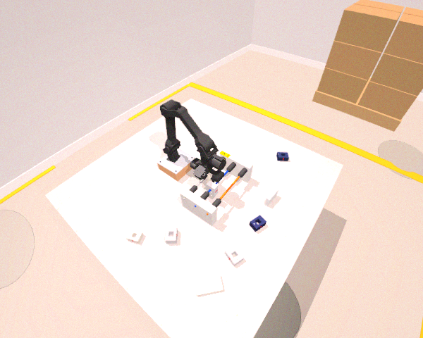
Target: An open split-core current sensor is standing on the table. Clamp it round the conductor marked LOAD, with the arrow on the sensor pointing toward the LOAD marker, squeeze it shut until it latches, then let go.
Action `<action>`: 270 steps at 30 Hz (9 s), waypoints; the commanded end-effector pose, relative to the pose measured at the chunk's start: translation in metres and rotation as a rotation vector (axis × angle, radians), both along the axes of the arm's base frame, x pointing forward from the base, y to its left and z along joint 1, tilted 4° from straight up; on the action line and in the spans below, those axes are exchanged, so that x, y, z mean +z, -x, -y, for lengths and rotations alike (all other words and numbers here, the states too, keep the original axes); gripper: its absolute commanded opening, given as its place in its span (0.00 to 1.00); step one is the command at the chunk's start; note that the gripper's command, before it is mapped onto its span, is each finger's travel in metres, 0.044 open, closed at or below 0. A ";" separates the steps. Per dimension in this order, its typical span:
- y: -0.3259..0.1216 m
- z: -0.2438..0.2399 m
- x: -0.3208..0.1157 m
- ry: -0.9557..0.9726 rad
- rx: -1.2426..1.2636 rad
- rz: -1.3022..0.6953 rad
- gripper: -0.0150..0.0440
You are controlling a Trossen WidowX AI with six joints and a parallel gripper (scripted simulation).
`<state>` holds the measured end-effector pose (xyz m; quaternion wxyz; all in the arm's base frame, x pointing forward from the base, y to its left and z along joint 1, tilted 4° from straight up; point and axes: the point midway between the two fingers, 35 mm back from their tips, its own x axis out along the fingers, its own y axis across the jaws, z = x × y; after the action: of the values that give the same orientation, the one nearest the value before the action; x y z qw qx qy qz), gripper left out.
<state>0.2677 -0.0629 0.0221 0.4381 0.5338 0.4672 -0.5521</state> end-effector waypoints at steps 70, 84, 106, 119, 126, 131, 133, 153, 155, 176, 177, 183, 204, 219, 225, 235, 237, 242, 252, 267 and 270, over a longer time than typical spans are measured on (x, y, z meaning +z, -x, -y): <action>0.001 0.000 0.011 -0.002 0.000 -0.013 0.25; 0.001 0.000 0.011 -0.002 0.000 -0.013 0.57; 0.001 0.000 0.012 -0.002 0.001 -0.012 0.72; 0.001 0.000 0.012 -0.002 0.001 -0.011 0.50; 0.001 0.000 0.012 -0.002 0.001 -0.012 0.25; 0.001 0.000 0.012 -0.002 0.001 -0.012 0.25; 0.001 0.000 0.012 -0.002 0.001 -0.012 0.25; -0.003 0.001 0.012 -0.003 0.001 -0.013 0.25; -0.003 0.001 0.012 -0.003 0.001 -0.013 0.25; -0.001 0.000 0.011 -0.004 0.002 -0.019 0.71; -0.001 0.000 0.011 -0.004 0.002 -0.019 0.71; -0.001 0.000 0.011 -0.004 0.002 -0.019 0.71; -0.001 0.000 0.011 -0.004 0.002 -0.019 0.71; -0.001 0.000 0.011 -0.004 0.002 -0.019 1.00; -0.004 0.000 0.021 -0.004 0.002 -0.017 1.00; -0.007 -0.004 0.119 -0.003 0.004 -0.001 1.00; -0.007 -0.004 0.119 -0.003 0.004 -0.001 1.00; -0.007 -0.004 0.119 -0.003 0.004 -0.001 1.00; -0.007 -0.004 0.119 -0.003 0.004 -0.001 1.00; -0.007 -0.004 0.119 -0.003 0.004 -0.001 1.00; -0.007 -0.004 0.119 -0.003 0.004 -0.001 1.00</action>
<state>0.2741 -0.0598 0.1403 0.4391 0.5307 0.4703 -0.5517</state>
